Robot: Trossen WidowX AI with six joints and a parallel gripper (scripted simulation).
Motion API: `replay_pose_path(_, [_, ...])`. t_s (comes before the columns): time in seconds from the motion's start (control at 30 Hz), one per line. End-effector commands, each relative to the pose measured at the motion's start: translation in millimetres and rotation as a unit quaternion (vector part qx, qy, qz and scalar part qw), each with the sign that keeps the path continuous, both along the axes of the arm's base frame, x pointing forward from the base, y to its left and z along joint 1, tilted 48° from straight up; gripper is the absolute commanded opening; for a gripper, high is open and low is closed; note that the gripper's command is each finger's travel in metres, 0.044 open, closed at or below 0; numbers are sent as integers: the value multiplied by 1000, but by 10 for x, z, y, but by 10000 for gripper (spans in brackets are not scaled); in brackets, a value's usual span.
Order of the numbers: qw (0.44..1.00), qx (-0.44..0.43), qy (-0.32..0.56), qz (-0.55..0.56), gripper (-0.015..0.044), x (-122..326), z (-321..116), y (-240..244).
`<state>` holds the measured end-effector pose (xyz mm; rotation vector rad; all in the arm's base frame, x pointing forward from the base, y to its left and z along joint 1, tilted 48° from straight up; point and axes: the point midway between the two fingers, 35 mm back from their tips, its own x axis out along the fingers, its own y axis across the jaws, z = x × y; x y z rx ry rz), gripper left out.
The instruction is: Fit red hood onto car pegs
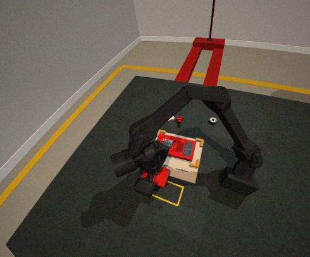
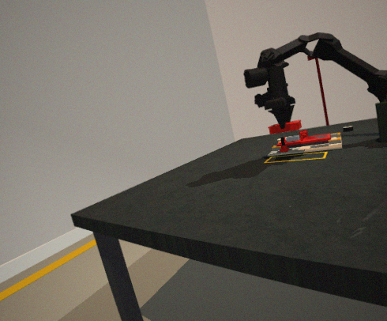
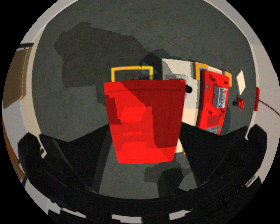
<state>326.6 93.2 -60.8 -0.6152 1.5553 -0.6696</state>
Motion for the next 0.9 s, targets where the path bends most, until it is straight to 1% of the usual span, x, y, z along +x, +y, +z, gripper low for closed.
replay_pose_path(0.0, [1000,2,0,-2,0,0,26,34])
replay_pose_path(0.1, [1000,1,1,1,0,26,58,-33])
replay_pose_path(0.87, [1000,6,8,9,0,258,860,-747])
